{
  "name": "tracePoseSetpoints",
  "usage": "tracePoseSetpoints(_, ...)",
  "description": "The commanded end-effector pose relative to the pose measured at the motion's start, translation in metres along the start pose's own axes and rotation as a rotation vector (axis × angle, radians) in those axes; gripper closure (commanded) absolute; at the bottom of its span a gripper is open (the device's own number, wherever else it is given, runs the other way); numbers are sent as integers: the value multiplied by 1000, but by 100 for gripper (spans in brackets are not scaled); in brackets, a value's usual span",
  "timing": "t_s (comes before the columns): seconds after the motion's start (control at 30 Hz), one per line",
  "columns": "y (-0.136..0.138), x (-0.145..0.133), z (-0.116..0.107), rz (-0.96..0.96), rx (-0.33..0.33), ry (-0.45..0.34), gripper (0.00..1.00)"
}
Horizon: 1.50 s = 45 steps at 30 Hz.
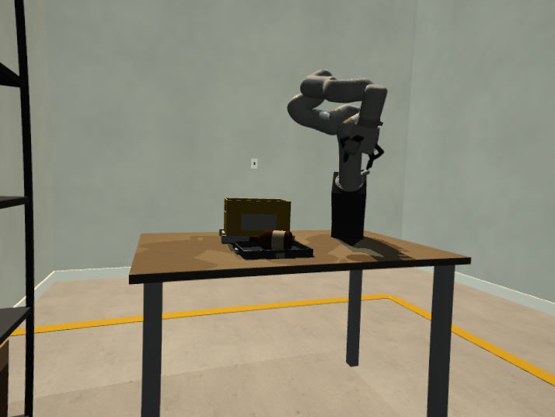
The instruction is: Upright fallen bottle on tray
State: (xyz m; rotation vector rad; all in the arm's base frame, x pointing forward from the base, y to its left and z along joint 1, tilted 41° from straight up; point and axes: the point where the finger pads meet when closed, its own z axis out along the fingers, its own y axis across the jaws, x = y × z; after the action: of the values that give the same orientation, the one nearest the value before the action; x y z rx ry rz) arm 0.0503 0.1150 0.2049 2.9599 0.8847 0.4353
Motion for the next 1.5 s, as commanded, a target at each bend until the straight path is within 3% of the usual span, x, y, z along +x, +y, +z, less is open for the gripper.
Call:
tracePoseSetpoints(0.0, 0, 0, -1, 1, 2, 1, 0)
tracePoseSetpoints(0.77, 1, 3, -4, 7, -4, -7, 0)
tracePoseSetpoints(1.1, 5, 26, -21, 56, -40, -61, 0)
tracePoseSetpoints(1.2, 8, 46, -30, 92, -55, -98, 0)
tracePoseSetpoints(1.47, 10, 54, -33, 107, -58, -112, 0)
